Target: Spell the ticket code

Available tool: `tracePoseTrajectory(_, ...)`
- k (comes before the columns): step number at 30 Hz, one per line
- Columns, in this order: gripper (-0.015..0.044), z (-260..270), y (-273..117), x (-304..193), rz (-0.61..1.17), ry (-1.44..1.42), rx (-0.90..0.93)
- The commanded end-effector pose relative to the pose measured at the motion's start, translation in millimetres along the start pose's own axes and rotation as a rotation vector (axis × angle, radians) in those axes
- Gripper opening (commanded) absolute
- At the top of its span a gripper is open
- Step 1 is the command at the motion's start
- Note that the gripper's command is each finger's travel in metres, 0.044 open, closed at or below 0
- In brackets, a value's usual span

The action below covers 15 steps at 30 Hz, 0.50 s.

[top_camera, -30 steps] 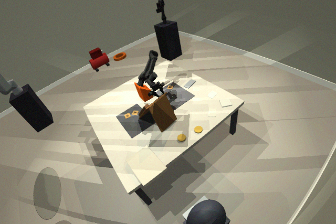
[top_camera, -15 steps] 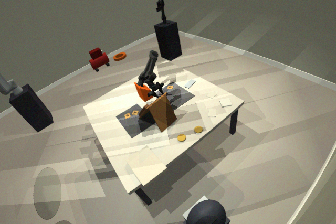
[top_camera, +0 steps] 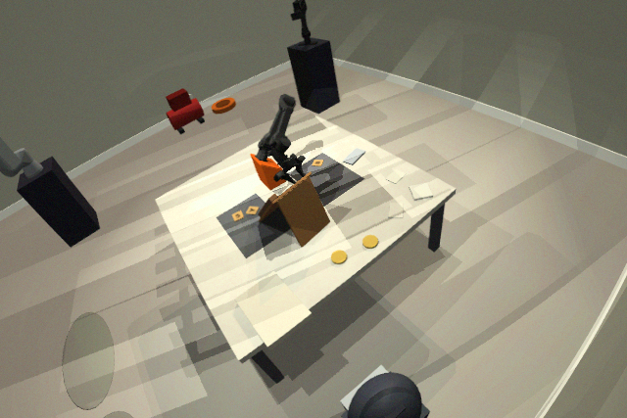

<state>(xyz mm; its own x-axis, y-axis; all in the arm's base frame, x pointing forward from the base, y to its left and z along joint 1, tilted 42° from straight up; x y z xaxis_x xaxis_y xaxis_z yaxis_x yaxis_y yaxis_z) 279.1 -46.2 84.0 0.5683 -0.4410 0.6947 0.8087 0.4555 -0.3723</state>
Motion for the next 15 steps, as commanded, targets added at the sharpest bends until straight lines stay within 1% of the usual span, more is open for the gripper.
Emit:
tracePoseTrajectory(1,0.0,-2.3,0.5,-0.6,0.003,-0.001,0.003)
tracePoseTrajectory(15,0.0,-9.4,0.5,-1.0,0.003,-0.002,0.003)
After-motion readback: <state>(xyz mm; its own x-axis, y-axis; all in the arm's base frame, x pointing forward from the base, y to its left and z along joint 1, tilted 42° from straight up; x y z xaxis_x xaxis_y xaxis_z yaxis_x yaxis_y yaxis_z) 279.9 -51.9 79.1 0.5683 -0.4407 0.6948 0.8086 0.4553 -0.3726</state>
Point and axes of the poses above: the point midway between the two fingers, 35 mm back from their tips, its own y axis out along the fingers, its own z axis across the jaws, x = y × z, the point moved 6 cm from there along -y, back along the fingers, and after that the axes turned 3 degrees about -y, right-handed, at the moved point
